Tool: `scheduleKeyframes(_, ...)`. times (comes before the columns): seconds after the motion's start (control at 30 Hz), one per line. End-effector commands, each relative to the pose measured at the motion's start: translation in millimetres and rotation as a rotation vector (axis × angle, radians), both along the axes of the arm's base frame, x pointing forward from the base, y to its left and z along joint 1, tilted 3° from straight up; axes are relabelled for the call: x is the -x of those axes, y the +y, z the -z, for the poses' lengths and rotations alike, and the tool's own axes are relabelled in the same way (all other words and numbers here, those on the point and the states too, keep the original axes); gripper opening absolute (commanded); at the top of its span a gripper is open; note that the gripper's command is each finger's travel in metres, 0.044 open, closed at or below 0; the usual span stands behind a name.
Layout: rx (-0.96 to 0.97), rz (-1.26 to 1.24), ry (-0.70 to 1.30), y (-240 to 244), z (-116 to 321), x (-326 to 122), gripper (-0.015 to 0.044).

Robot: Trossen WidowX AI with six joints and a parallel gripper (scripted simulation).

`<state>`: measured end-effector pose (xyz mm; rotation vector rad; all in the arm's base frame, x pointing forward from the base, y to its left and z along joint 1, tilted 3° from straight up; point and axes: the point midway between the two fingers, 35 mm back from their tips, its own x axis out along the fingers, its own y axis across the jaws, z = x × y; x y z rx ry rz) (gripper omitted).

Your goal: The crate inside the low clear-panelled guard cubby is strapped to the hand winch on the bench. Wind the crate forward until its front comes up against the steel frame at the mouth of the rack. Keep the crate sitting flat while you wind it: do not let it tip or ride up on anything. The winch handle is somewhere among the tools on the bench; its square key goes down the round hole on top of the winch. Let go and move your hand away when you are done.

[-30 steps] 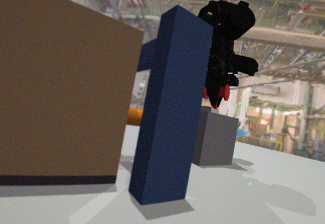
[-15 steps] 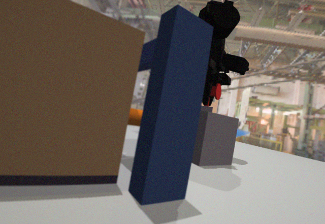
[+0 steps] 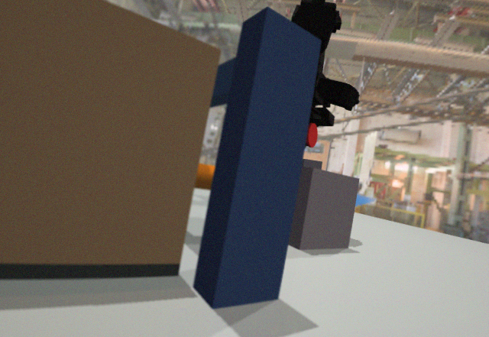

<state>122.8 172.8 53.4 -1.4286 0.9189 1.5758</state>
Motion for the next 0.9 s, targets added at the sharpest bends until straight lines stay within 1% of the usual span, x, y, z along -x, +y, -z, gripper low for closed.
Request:
scheduleKeyframes(0.0, 0.020, 0.015, -0.027, -7.0, -0.3, -13.5, 0.0000)
scheduleKeyframes(0.87, 0.021, 0.015, -0.031, -11.6, 0.3, -54.9, 0.0000)
